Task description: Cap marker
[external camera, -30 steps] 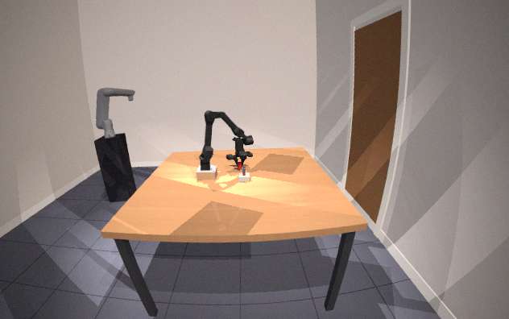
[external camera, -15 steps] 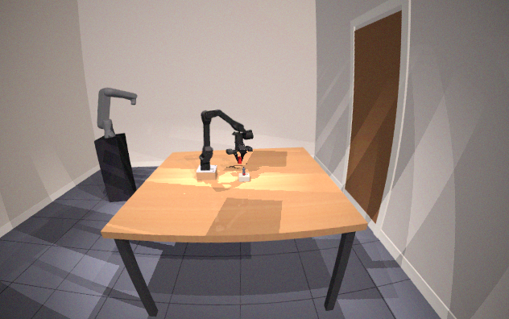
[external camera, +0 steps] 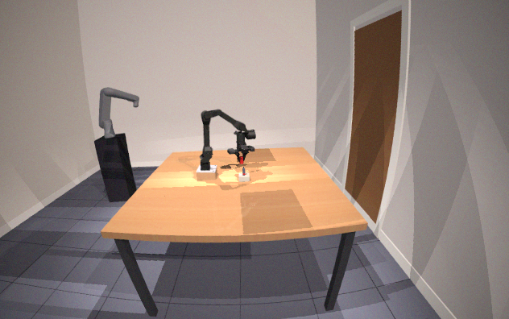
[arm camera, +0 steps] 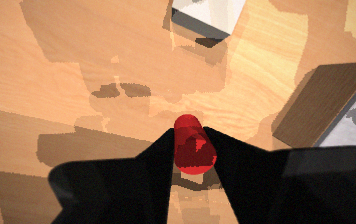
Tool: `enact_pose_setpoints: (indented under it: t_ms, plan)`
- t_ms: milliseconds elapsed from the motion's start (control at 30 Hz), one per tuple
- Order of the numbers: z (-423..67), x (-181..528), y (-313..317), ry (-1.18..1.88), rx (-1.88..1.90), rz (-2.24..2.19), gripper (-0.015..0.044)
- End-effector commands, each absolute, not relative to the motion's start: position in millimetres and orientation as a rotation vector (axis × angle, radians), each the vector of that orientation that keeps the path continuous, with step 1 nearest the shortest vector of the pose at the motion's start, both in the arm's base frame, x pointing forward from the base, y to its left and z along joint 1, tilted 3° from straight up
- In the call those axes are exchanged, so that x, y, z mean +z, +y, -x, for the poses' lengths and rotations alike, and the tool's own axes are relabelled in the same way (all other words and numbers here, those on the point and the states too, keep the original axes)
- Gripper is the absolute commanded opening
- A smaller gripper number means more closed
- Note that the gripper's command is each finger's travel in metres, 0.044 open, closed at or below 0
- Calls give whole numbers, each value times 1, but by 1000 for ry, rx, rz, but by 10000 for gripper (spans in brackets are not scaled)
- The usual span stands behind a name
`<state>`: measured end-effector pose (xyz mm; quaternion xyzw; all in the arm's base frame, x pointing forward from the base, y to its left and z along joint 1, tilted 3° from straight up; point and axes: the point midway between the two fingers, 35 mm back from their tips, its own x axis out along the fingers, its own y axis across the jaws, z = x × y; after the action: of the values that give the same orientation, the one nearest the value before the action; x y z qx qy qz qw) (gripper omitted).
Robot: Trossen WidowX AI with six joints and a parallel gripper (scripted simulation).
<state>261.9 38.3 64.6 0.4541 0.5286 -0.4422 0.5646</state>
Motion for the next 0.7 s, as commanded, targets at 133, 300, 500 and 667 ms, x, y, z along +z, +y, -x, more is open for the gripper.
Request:
enact_pose_setpoints:
  t_ms: [133, 300, 500, 667]
  plan:
    - [-268, 76, 16, 1236, -1026, -1076, 0]
    - [-269, 80, 2, 1236, -1027, -1075, 0]
    - [-269, 85, -15, 1235, -1027, -1074, 0]
    - [-269, 90, -29, 1234, -1028, -1073, 0]
